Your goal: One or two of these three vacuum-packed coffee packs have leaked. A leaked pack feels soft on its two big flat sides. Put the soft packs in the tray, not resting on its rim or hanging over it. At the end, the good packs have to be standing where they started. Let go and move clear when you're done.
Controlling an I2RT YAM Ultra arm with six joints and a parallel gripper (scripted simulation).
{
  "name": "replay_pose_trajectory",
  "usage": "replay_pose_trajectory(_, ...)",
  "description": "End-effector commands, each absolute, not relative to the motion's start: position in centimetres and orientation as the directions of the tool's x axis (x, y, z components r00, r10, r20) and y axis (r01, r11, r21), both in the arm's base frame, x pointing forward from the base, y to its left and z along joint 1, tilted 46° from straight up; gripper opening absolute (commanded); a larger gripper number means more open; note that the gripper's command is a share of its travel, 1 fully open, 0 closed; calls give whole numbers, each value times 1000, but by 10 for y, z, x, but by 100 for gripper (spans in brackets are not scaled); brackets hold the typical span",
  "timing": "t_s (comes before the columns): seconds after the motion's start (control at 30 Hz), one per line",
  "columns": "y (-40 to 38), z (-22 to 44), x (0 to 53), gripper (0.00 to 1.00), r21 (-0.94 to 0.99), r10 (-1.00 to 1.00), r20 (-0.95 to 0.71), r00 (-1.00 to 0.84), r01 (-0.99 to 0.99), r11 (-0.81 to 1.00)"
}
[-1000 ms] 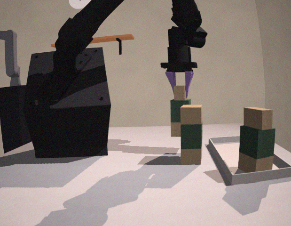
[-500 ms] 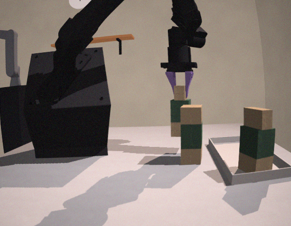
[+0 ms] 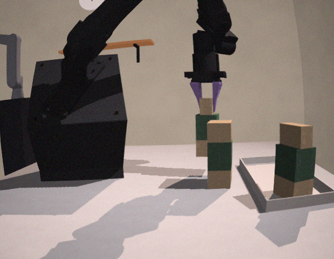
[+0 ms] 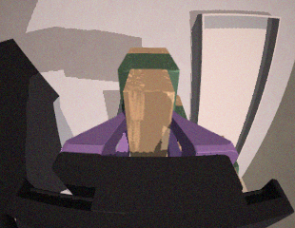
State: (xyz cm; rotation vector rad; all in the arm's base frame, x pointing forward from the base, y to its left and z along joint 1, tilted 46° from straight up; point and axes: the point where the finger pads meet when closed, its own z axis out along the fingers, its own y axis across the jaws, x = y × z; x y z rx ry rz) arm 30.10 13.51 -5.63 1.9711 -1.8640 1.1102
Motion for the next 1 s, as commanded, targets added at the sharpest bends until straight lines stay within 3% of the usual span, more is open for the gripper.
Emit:
replay_pose_trajectory(0.0,151,-51,304,26,-338,-778,625,-61,-920,-200)
replay_pose_trajectory(0.97,179,-27,403,26,-334,-767,639,-62,-921,-203)
